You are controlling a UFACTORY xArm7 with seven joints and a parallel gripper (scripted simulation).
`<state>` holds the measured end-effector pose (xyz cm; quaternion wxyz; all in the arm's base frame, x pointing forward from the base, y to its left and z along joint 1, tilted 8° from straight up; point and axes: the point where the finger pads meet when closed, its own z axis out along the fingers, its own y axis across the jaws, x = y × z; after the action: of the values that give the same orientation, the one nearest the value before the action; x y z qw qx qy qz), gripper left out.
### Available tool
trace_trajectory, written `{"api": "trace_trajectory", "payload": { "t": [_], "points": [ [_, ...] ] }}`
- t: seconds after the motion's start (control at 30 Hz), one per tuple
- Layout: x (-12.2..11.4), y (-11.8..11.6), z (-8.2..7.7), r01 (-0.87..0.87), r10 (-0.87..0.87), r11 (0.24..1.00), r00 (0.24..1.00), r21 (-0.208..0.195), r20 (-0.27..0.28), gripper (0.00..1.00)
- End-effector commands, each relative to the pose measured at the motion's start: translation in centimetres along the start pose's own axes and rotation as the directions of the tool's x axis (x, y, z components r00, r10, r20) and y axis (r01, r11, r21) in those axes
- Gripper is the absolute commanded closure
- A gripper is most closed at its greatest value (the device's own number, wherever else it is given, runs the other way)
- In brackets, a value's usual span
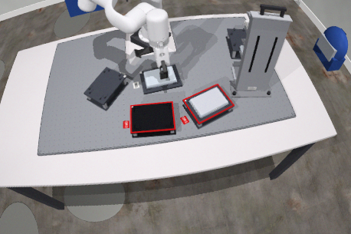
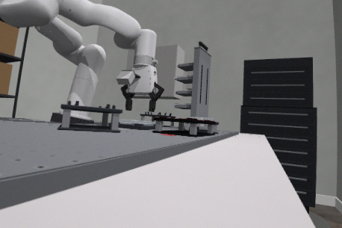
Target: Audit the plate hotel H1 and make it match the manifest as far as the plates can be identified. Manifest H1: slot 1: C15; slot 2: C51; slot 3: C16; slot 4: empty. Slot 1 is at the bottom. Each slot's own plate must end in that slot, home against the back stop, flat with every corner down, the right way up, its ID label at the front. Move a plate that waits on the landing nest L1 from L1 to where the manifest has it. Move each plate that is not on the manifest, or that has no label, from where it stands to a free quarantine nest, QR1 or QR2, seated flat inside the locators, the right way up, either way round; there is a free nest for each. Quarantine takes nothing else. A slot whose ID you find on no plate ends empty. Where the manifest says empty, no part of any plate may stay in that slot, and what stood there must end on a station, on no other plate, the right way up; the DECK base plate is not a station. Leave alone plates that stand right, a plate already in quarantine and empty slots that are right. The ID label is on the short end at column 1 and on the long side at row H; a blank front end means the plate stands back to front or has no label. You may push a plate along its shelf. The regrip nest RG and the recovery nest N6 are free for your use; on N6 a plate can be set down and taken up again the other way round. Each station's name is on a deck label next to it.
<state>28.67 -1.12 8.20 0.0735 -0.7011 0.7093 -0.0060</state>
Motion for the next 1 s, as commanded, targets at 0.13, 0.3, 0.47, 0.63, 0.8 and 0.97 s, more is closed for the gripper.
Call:
{"api": "trace_trajectory", "payload": {
  "t": [0.13, 0.3, 0.47, 0.63, 0.8, 0.97],
  "points": [
    [0.0, -0.1, -1.1, 0.000, 0.000, 1.000, 1.000, 0.002, -0.001, 0.00],
    [0.0, -0.1, -2.0, 0.000, 0.000, 1.000, 1.000, 0.002, -0.001, 0.00],
    [0.0, -0.1, -2.8, -0.001, 0.001, 1.000, 1.000, 0.002, -0.001, 0.00],
    [0.0, -0.1, -3.3, -0.001, 0.001, 1.000, 1.000, 0.002, -0.001, 0.00],
    [0.0, -0.1, -4.1, -0.001, 0.001, 1.000, 1.000, 0.002, -0.001, 0.00],
    [0.0, -0.1, -4.1, -0.001, 0.001, 1.000, 1.000, 0.002, -0.001, 0.00]
  ]
}}
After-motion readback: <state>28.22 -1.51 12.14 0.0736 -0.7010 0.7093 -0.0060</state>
